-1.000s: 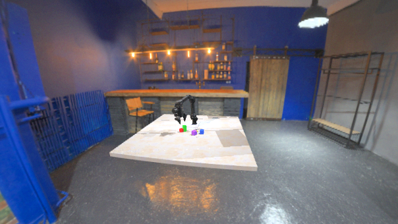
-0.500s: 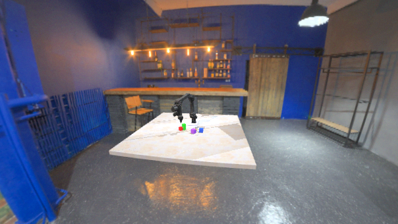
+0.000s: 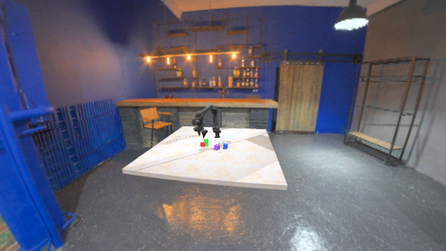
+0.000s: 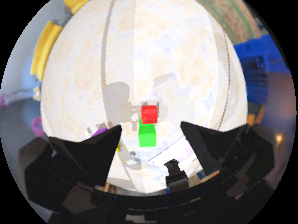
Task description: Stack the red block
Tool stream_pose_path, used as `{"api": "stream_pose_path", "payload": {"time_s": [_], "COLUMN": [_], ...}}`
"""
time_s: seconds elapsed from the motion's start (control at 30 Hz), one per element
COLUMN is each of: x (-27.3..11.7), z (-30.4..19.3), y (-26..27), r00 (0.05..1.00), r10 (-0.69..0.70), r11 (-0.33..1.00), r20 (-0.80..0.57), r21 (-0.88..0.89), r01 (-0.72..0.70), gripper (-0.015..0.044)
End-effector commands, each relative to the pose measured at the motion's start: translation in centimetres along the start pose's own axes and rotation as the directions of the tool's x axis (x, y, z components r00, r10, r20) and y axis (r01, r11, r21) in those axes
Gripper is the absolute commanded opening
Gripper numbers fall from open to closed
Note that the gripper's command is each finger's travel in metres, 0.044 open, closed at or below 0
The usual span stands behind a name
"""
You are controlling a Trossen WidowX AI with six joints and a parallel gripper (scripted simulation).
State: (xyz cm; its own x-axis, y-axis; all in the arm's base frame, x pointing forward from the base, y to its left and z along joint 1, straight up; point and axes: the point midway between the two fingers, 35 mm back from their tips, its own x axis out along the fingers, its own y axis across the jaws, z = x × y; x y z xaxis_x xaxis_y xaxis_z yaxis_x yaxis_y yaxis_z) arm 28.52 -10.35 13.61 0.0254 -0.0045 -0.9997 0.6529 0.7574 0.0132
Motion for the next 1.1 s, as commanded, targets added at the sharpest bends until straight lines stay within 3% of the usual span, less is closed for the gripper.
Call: {"api": "stream_pose_path", "payload": {"time_s": [0.0,0.27,1.07], "x": [0.6,5.0,8.2], "z": [0.1,0.1,0.0], "y": [0.0,-0.1,-0.1], "r00": [1.000,1.000,1.000], "r10": [-0.005,-0.005,-0.005], "r11": [1.000,1.000,1.000], "r20": [0.004,0.004,0.004], "r21": [-0.011,-0.011,-0.011], "r01": [0.005,0.006,0.006], "gripper": [0.0440,0.0440,0.0440]}}
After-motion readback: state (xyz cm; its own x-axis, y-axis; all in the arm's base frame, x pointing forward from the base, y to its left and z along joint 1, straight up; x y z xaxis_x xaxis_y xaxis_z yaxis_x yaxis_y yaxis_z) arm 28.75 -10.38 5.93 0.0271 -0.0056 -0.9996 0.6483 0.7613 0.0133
